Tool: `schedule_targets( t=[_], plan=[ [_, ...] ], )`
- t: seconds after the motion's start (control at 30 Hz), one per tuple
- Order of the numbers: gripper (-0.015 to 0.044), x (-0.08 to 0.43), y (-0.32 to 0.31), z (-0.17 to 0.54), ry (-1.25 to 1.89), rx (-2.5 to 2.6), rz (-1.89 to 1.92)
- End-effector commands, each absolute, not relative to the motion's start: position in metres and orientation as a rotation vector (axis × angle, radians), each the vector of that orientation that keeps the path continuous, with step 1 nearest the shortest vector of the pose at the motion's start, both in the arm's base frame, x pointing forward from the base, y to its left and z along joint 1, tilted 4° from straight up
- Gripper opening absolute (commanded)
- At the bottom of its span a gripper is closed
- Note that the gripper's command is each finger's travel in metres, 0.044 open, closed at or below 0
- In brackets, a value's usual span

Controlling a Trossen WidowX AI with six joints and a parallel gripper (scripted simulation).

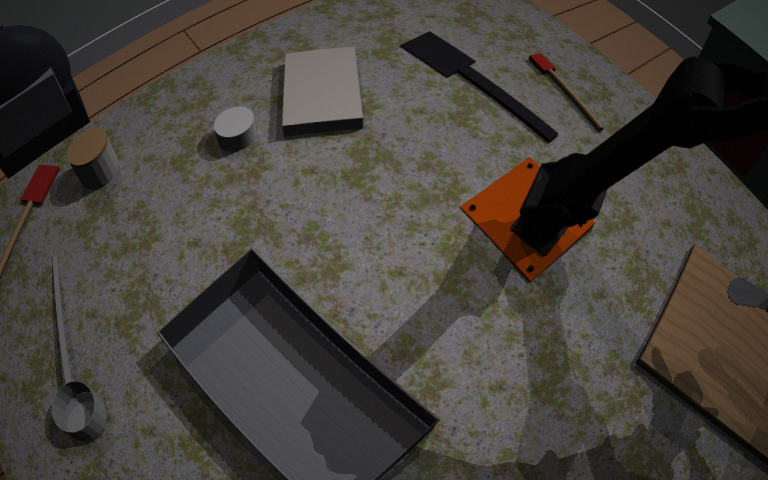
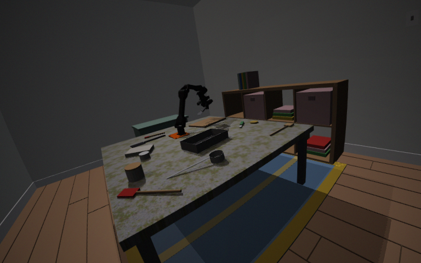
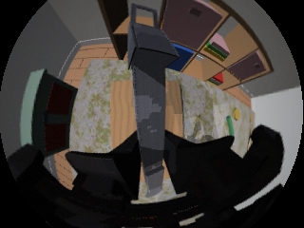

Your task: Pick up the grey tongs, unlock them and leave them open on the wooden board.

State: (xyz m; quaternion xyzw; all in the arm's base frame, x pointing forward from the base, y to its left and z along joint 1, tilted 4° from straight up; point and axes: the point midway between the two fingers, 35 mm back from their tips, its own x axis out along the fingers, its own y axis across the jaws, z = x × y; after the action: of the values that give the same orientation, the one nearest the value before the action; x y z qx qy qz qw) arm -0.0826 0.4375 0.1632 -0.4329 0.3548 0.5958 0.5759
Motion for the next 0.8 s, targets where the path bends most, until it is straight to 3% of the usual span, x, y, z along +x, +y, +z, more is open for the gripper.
schedule_targets(
  t=[0.0, 0.77],
  plan=[
    [-0.015, -0.083, 0.438, 0.164, 0.866, -1.033, 1.383],
    [-0.015, -0.077, 0.424, 0.152, 1.093, -1.235, 1.239]
  ],
)
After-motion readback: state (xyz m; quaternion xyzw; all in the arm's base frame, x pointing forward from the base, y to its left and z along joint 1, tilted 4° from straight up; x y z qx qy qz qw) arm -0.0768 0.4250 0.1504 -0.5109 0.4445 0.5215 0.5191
